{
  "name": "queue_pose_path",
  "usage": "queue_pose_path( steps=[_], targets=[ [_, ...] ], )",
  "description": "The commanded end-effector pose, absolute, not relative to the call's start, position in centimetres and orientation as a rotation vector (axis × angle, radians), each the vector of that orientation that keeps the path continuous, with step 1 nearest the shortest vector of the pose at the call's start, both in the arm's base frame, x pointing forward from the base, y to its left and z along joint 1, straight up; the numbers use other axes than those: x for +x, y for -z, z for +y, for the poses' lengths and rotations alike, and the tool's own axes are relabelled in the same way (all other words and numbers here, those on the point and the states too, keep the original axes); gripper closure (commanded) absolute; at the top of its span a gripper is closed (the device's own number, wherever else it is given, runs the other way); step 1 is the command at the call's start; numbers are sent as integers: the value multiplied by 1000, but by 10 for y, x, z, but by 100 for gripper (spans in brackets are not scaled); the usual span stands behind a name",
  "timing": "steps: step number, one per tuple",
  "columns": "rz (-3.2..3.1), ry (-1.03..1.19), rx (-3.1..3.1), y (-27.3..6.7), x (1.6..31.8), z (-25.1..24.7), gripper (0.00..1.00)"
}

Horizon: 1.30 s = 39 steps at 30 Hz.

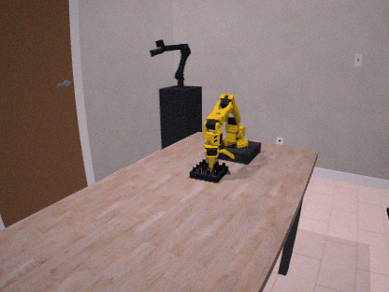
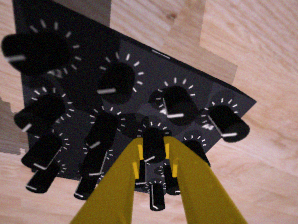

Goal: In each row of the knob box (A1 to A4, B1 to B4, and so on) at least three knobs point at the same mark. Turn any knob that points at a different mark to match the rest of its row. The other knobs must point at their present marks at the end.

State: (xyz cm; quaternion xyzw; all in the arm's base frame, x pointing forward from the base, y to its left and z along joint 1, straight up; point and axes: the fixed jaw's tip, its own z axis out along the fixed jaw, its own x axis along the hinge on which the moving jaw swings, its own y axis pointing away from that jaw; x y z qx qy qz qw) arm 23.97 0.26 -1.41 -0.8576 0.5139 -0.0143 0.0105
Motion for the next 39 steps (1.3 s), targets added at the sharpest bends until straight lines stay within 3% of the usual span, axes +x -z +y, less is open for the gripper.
queue_pose_path(
  steps=[1, 39],
  targets=[
    [1599, 2, -2703, 19, 234, 2, 97],
    [1599, 2, -2703, 11, 232, 2, 92]
  ],
)
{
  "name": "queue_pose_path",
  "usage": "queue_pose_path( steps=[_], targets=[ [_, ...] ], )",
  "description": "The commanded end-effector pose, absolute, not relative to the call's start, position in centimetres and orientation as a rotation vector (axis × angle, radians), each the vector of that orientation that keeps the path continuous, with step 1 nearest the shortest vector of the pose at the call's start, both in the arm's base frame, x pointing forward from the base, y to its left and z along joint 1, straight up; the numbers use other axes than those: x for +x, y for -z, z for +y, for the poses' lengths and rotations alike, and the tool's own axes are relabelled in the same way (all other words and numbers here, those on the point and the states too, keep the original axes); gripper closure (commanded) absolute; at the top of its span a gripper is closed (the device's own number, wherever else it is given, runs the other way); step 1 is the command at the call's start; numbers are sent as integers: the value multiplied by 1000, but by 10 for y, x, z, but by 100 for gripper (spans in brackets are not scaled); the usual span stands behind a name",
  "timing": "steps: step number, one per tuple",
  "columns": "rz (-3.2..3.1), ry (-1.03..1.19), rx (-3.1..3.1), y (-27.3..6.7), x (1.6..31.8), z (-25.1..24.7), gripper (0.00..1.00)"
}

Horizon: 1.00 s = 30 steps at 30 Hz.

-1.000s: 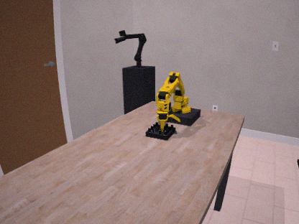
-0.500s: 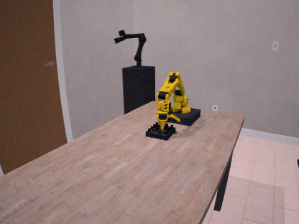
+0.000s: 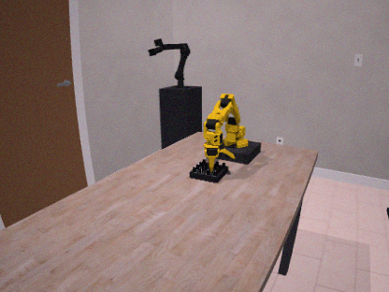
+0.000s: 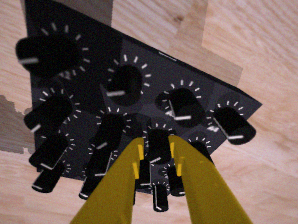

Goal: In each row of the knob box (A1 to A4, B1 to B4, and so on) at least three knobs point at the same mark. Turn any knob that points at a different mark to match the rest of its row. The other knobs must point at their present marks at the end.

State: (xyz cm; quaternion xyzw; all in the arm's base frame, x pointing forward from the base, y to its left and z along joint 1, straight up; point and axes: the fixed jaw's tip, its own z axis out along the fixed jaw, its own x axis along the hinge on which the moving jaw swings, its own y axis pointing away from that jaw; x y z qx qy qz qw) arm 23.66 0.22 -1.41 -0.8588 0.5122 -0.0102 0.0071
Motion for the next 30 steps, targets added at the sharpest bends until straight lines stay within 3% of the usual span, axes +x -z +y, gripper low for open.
queue_pose_path(
  steps=[1, 30],
  targets=[
    [1599, 2, -2703, 11, 232, 2, 92],
    [1599, 2, -2703, -19, 231, 1, 92]
  ],
)
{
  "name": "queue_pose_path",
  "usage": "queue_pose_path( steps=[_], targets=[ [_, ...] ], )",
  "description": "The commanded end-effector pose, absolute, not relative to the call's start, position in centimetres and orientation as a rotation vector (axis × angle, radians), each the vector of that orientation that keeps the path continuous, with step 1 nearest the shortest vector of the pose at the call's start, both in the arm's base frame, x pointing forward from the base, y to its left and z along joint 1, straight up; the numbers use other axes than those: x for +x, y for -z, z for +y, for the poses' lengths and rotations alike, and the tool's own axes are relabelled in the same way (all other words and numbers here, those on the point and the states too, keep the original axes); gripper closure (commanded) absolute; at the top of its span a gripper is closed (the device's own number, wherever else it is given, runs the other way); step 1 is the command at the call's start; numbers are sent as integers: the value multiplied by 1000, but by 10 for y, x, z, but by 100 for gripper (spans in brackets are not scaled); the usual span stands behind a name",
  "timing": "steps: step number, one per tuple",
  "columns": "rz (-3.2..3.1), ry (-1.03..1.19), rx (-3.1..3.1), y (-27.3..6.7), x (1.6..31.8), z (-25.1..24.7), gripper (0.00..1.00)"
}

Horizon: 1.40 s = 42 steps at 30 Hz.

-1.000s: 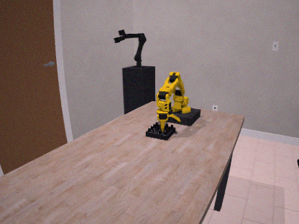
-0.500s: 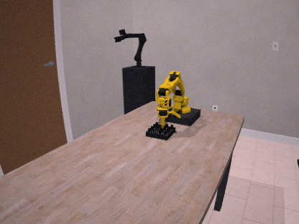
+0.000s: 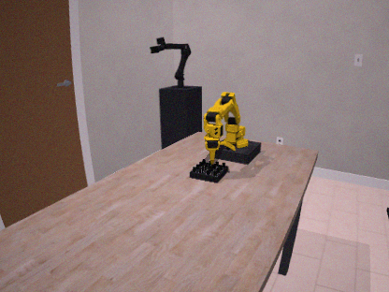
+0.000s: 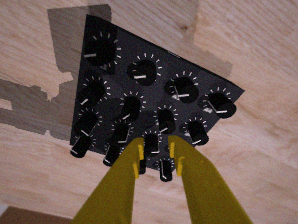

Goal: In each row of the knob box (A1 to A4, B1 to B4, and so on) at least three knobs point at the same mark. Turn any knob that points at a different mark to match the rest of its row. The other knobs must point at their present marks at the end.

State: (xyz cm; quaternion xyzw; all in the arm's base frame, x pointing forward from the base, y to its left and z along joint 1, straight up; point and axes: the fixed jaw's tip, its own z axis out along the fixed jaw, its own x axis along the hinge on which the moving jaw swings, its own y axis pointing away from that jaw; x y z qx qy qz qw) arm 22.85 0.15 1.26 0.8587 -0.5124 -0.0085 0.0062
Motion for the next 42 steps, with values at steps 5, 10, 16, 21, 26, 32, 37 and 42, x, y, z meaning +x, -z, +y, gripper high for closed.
queue_pose_path(
  steps=[5, 10, 16, 21, 26, 32, 37, 42],
  targets=[
    [-1600, -2, 2704, -19, 231, 1, 92],
    [-1600, -2, 2704, -19, 230, 1, 92],
    [-1600, -2, 2704, -23, 219, 1, 92],
    [-1600, -2, 2704, -26, 200, 1, 92],
    [-1600, -2, 2704, -27, 187, 0, 92],
    [-1600, -2, 2704, -26, 168, 0, 92],
    [-1600, -2, 2704, -25, 163, 0, 92],
    [-1600, -2, 2704, -25, 163, 0, 92]
  ],
)
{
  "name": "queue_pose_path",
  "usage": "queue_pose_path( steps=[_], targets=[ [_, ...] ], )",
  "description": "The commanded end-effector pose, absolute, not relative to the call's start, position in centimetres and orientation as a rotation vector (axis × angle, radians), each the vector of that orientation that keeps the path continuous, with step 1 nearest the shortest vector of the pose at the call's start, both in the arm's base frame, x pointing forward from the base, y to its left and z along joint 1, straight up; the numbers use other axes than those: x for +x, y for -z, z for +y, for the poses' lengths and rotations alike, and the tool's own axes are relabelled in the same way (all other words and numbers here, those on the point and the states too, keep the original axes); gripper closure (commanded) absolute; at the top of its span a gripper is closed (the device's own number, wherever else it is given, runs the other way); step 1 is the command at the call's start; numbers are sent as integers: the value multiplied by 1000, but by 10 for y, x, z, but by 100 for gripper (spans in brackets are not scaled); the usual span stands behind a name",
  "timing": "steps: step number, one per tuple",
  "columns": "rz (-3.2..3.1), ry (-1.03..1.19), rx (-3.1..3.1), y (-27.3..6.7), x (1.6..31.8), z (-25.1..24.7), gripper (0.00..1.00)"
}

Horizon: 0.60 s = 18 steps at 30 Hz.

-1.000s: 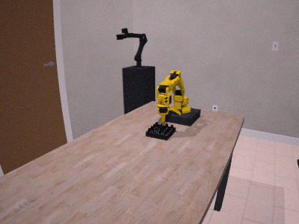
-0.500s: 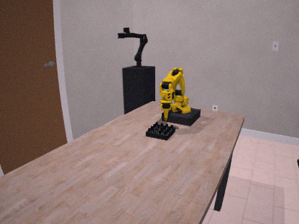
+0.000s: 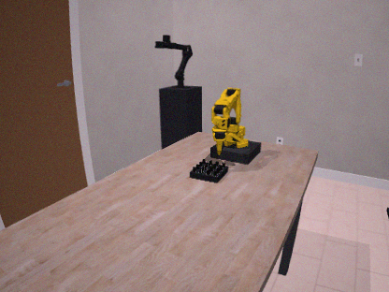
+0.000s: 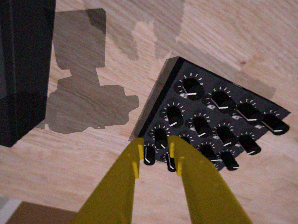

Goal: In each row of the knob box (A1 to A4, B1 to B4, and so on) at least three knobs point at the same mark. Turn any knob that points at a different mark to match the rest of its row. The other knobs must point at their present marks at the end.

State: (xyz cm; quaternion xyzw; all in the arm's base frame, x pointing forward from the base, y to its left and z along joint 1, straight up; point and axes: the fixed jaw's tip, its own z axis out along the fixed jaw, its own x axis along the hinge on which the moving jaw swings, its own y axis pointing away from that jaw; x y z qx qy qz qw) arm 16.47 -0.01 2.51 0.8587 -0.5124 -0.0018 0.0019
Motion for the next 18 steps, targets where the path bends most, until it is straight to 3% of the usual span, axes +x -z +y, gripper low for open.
queue_pose_path(
  steps=[1, 18],
  targets=[
    [-1601, -2, 2704, -25, 163, 0, 92],
    [-1734, -2, 2620, -25, 163, 0, 92]
  ],
)
